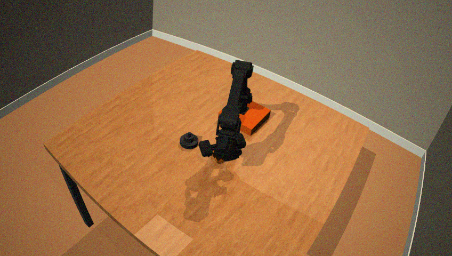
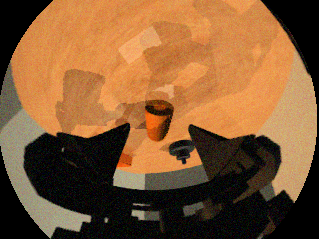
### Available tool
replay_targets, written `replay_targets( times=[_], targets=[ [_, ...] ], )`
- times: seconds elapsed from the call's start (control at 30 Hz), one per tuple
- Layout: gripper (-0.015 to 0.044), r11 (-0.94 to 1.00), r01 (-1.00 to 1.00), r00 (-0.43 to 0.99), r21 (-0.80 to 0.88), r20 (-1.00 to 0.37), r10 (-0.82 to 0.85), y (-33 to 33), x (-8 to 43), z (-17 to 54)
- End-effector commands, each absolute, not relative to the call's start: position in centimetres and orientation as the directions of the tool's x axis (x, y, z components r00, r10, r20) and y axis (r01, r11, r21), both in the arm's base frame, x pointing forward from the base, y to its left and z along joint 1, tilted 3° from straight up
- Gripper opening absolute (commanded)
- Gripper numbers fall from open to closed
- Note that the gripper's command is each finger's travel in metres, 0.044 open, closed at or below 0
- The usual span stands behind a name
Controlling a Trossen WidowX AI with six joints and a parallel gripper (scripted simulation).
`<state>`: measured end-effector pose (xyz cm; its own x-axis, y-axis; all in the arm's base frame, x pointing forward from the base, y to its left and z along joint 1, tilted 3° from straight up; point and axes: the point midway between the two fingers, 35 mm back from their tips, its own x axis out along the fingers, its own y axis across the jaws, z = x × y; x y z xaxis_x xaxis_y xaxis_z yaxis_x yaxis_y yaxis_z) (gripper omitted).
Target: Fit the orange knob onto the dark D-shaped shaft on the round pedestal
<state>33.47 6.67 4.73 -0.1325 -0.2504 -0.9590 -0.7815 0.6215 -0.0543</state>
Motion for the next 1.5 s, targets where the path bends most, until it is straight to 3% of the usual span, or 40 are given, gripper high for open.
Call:
replay_targets(
  times=[0.0,0.4,0.67,0.9,1.2,1.47],
  targets=[
    [0.044,0.619,-0.784,-0.138,-0.048,-0.959,-0.249,6.7,33.4,4.0],
    [0.044,0.619,-0.784,-0.138,-0.048,-0.959,-0.249,6.8,33.4,2.4],
    [0.024,0.619,-0.784,-0.138,-0.048,-0.959,-0.249,6.8,33.4,2.4],
    [0.024,0.619,-0.784,-0.138,-0.048,-0.959,-0.249,6.8,33.4,2.4],
    [0.018,0.619,-0.784,-0.138,-0.048,-0.959,-0.249,6.8,33.4,2.4],
    [0.018,0.621,-0.782,-0.087,-0.05,-0.979,-0.187,6.4,33.2,2.7]
  ],
)
